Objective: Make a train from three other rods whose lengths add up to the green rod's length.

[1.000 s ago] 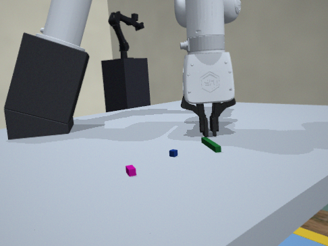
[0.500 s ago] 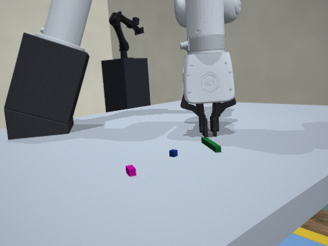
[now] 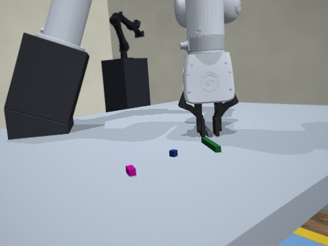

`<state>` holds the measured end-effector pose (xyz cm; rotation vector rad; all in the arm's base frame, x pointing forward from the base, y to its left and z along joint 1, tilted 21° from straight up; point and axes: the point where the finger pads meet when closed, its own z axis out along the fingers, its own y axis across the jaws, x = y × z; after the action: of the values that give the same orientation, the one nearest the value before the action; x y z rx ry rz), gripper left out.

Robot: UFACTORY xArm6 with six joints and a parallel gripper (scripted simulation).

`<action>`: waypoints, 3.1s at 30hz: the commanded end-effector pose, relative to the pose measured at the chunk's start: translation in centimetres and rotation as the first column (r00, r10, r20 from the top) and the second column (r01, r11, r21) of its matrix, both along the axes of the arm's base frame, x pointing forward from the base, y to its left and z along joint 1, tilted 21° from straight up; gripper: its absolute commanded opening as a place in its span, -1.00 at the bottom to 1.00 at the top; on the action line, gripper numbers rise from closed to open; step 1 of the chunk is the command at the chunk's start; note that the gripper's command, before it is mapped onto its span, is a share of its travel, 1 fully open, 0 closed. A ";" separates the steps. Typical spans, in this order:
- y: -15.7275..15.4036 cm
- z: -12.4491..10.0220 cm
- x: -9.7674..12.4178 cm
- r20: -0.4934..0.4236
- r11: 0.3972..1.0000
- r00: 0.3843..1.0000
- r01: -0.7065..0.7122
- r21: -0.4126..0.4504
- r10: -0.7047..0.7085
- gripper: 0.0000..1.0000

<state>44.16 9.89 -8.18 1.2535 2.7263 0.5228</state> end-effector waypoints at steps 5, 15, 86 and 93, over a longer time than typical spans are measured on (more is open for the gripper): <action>0.0 0.2 0.1 0.002 1.000 1.000 0.000 0.000 0.000 -0.51; -0.8 2.7 -0.5 0.002 1.000 1.000 0.000 0.000 0.000 -0.51; -4.7 16.5 -3.9 0.002 1.000 1.000 0.000 0.000 0.000 1.00; -4.7 16.7 -4.0 0.002 1.000 1.000 0.000 0.000 0.000 1.00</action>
<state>40.08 5.16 8.39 1.2543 2.7272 0.5226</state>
